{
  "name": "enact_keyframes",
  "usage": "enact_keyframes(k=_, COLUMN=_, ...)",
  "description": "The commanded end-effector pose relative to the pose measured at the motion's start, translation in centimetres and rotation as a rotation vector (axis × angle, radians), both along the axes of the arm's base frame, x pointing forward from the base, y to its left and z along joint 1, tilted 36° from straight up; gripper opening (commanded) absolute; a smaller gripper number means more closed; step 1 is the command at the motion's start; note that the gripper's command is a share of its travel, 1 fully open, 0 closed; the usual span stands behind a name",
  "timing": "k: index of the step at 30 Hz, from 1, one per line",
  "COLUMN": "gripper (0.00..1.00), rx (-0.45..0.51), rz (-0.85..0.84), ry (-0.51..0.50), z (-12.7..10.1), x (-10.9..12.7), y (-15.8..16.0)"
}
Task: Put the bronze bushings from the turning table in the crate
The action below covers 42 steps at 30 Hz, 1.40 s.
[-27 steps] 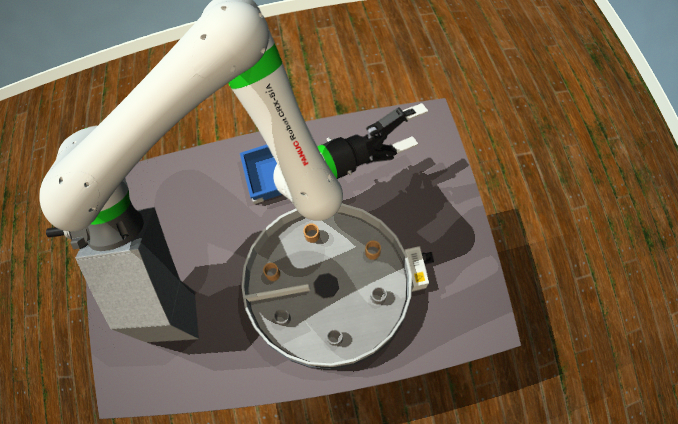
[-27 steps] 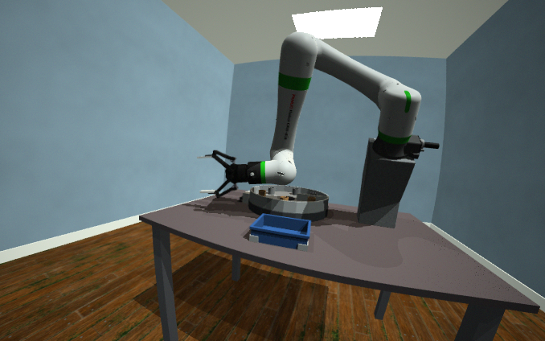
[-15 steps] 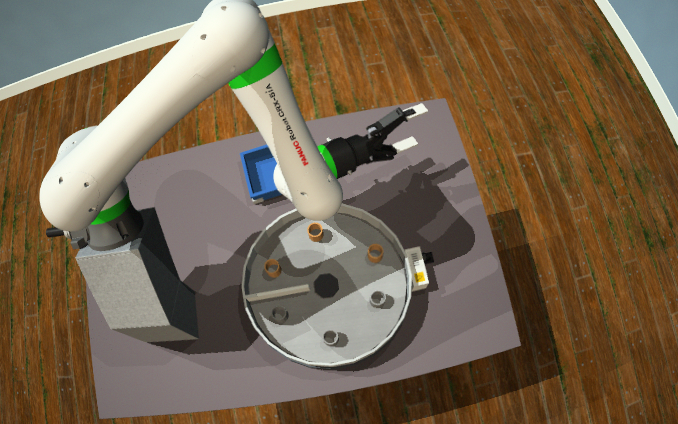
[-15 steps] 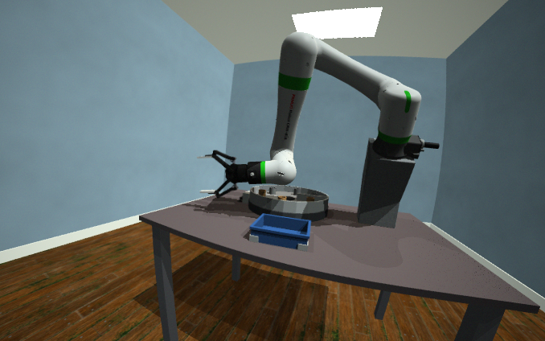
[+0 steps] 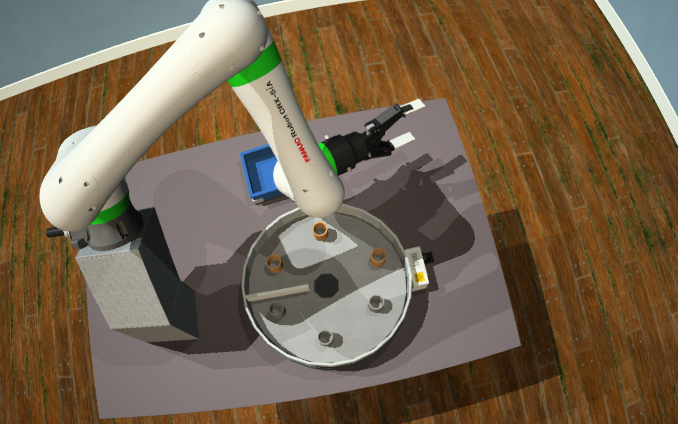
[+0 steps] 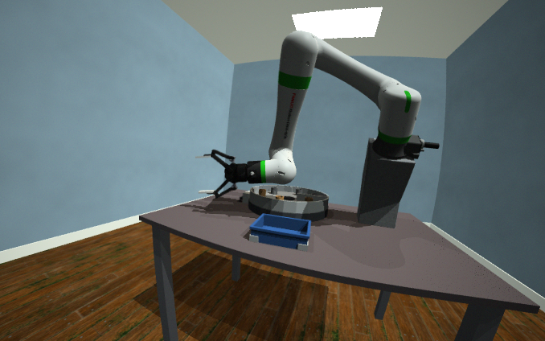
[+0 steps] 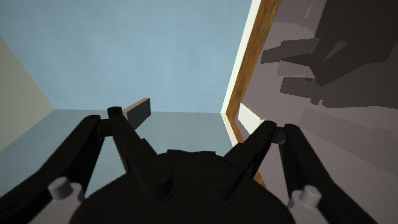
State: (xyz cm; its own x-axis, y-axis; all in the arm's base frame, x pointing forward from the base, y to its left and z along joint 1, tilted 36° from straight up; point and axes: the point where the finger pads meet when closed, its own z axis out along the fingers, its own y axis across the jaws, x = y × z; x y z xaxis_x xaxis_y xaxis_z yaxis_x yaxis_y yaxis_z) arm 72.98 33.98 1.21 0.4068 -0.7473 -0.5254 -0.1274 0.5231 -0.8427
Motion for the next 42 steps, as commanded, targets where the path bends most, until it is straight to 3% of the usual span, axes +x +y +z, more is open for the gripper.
enact_keyframes(k=1, gripper=1.00, rx=0.016, rz=0.093, ry=-0.035, z=2.3, x=-1.5, y=2.5)
enact_keyframes(k=5, gripper=1.00, rx=0.033, rz=0.260, ry=-0.090, z=6.0, x=-4.8, y=6.5)
enact_keyframes(k=7, gripper=1.00, rx=0.033, rz=0.260, ry=-0.090, z=6.0, x=-4.8, y=6.5)
enact_keyframes(k=9, gripper=1.00, rx=0.036, rz=0.374, ry=-0.122, z=8.1, x=-7.4, y=8.8)
enact_keyframes(k=14, gripper=1.00, rx=0.029, rz=0.506, ry=-0.154, z=10.1, x=-10.6, y=10.9)
enact_keyframes(k=15, gripper=1.00, rx=0.021, rz=0.579, ry=-0.168, z=11.0, x=-12.5, y=11.8)
enact_keyframes(k=17, gripper=1.00, rx=0.021, rz=0.579, ry=-0.168, z=11.0, x=-12.5, y=11.8)
enact_keyframes(k=18, gripper=1.00, rx=0.009, rz=0.655, ry=-0.182, z=11.8, x=-14.5, y=12.6)
enact_keyframes(k=19, gripper=1.00, rx=0.009, rz=0.655, ry=-0.182, z=11.8, x=-14.5, y=12.6)
enact_keyframes(k=20, gripper=1.00, rx=-0.008, rz=0.735, ry=-0.193, z=12.4, x=-16.6, y=13.2)
enact_keyframes(k=24, gripper=1.00, rx=-0.008, rz=0.735, ry=-0.193, z=12.4, x=-16.6, y=13.2)
enact_keyframes(k=26, gripper=1.00, rx=-0.059, rz=0.901, ry=-0.209, z=13.2, x=-21.0, y=13.7)
enact_keyframes(k=28, gripper=1.00, rx=-0.059, rz=0.901, ry=-0.209, z=13.2, x=-21.0, y=13.7)
enact_keyframes(k=29, gripper=1.00, rx=-0.094, rz=0.985, ry=-0.212, z=13.3, x=-23.2, y=13.6)
enact_keyframes(k=31, gripper=1.00, rx=-0.094, rz=0.985, ry=-0.212, z=13.3, x=-23.2, y=13.6)
enact_keyframes(k=32, gripper=1.00, rx=-0.136, rz=1.069, ry=-0.211, z=13.3, x=-25.3, y=13.2)
enact_keyframes(k=34, gripper=1.00, rx=-0.136, rz=1.069, ry=-0.211, z=13.3, x=-25.3, y=13.2)
enact_keyframes(k=35, gripper=1.00, rx=-0.186, rz=1.152, ry=-0.206, z=13.0, x=-27.2, y=12.5)
enact_keyframes(k=37, gripper=1.00, rx=-0.186, rz=1.152, ry=-0.206, z=13.0, x=-27.2, y=12.5)
enact_keyframes(k=38, gripper=1.00, rx=-0.244, rz=1.233, ry=-0.197, z=12.7, x=-29.0, y=11.4)
enact_keyframes(k=41, gripper=1.00, rx=-0.244, rz=1.233, ry=-0.197, z=12.7, x=-29.0, y=11.4)
enact_keyframes(k=42, gripper=1.00, rx=-0.310, rz=1.309, ry=-0.182, z=12.2, x=-30.5, y=10.0)
